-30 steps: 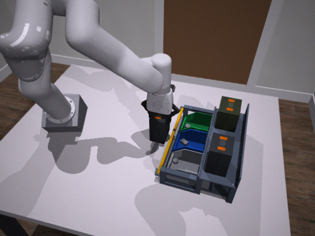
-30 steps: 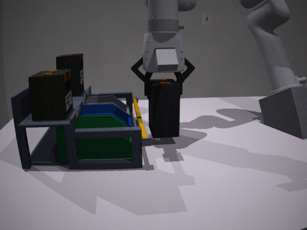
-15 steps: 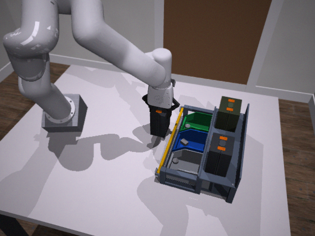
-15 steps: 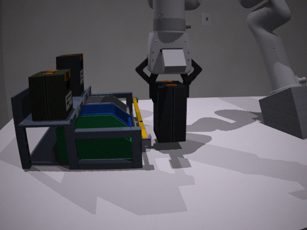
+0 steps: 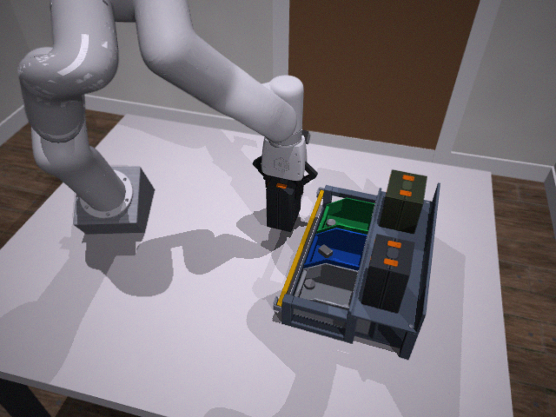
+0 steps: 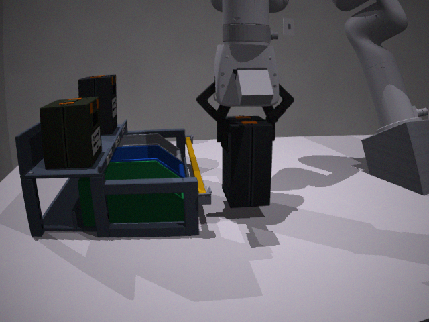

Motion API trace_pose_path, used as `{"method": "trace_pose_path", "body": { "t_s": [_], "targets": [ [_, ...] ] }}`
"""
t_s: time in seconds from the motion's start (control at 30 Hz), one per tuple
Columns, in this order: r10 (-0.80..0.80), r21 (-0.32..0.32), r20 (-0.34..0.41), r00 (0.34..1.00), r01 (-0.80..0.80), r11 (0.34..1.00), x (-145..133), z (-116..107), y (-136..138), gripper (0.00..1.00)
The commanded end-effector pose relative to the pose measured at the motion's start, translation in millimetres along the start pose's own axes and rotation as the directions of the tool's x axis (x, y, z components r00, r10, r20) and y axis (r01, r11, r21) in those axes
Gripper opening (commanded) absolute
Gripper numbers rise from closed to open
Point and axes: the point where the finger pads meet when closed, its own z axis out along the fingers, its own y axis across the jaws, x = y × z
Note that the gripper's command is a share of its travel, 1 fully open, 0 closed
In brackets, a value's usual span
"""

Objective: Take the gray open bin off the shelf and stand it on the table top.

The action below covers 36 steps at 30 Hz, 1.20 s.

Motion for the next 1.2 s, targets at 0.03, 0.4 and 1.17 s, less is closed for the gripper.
{"method": "trace_pose_path", "body": {
  "t_s": [0.03,0.4,1.17],
  "targets": [
    [0.002,-0.003,0.000,1.000,-0.002,1.000,23.2,-0.9,-3.2,0.00],
    [0.002,-0.003,-0.001,1.000,-0.002,1.000,25.4,-1.0,-3.8,0.00],
    [0.002,-0.003,-0.001,1.000,-0.002,1.000,20.0,-1.0,-2.5,0.00]
  ]
}}
